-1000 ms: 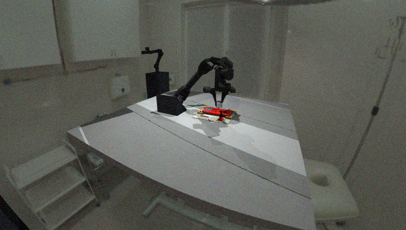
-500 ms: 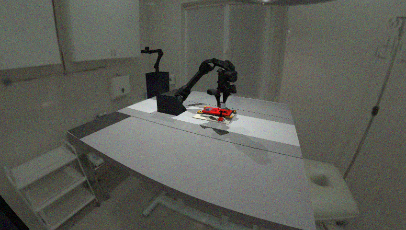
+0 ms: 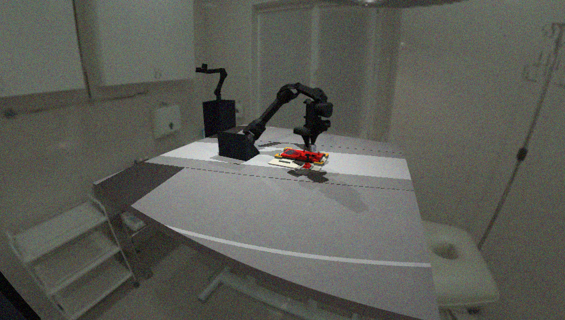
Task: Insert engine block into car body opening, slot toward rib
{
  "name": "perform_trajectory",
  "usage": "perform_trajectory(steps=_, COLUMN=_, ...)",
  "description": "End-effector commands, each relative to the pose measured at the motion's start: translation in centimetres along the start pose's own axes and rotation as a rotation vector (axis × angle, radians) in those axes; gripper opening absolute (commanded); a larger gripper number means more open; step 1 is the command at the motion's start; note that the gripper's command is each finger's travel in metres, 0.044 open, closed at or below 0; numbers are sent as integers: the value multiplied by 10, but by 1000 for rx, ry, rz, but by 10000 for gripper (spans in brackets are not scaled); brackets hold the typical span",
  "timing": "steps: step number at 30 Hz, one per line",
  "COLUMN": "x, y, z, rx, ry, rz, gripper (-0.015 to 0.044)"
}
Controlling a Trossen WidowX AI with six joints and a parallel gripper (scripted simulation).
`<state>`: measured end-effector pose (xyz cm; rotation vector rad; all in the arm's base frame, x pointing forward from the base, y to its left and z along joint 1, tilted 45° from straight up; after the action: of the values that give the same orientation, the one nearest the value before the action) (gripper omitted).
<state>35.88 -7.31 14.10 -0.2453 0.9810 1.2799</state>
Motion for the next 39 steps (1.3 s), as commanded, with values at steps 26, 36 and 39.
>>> perform_trajectory(steps=26, x=24, y=41, z=36, rx=-439, ry=-17, rz=7, gripper=160)
perform_trajectory(steps=36, x=24, y=40, z=36, rx=-401, ry=-17, rz=7, gripper=160)
perform_trajectory(steps=39, x=24, y=40, z=36, rx=-395, ry=-17, rz=7, gripper=160)
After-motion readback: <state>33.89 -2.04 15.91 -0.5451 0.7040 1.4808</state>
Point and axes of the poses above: the point midway between the two fingers, 35 mm back from their tips, its own x axis out along the fingers, its own z axis across the jaws, y = z × x, the point moved 9 cm from there along -x, back along the fingers, and after that the axes turned 11 degrees about x, right-handed, at the moved point
